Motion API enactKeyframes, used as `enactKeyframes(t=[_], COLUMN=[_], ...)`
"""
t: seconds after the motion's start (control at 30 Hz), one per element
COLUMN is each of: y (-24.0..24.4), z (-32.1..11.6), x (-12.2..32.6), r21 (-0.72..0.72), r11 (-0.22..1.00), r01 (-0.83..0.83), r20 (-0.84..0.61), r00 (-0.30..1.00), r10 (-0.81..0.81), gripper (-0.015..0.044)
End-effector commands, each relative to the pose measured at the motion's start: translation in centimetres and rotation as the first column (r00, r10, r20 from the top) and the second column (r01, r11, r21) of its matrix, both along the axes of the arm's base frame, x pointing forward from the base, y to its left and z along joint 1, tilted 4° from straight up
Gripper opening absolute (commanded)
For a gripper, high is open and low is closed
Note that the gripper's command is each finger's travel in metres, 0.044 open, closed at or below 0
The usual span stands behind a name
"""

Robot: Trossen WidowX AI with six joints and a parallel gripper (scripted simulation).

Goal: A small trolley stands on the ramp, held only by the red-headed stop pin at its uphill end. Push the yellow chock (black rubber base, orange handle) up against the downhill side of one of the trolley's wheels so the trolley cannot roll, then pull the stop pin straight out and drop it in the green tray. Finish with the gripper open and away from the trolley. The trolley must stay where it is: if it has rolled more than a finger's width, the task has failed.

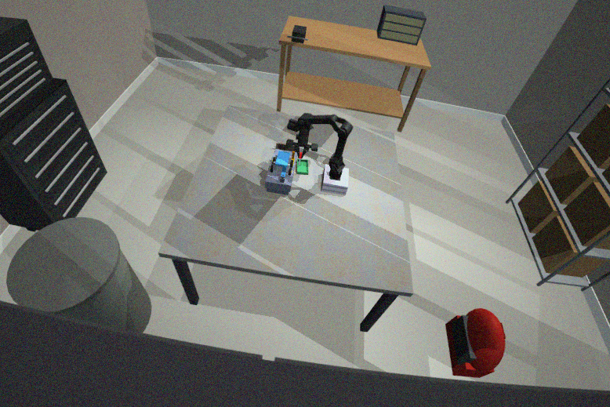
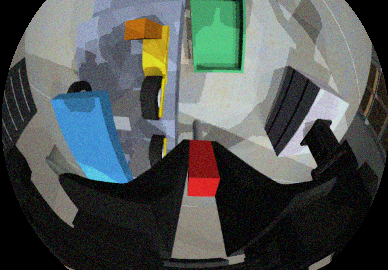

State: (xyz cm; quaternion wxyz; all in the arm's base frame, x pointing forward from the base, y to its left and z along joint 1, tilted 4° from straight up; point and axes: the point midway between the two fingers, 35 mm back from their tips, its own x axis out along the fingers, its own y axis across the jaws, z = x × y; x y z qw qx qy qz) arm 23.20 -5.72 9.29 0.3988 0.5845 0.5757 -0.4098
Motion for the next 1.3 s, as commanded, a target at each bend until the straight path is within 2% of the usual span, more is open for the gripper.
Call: enactKeyframes(t=[0.0, 0.4, 0.6, 0.93, 1.27], y=[-1.5, -6.6, -6.9, -6.7, -6.4], z=[-0.3, -1.4, -1.5, -1.5, -1.5], x=[-0.1, -0.6, -0.6, -0.7, -0.7], r21=[-0.004, -0.009, -0.014, -0.087, -0.173], r11=[1.0, 1.0, 1.0, 0.952, 0.818], r01=[-0.001, -0.001, 0.018, 0.294, 0.549], r20=[-0.003, -0.003, -0.009, -0.078, -0.119], r00=[1.0, 1.0, 1.0, 0.95, 0.813], r10=[0.001, 0.001, -0.018, -0.301, -0.57], gripper=[0.0, 0.0, 0.0, 0.0, 0.0])
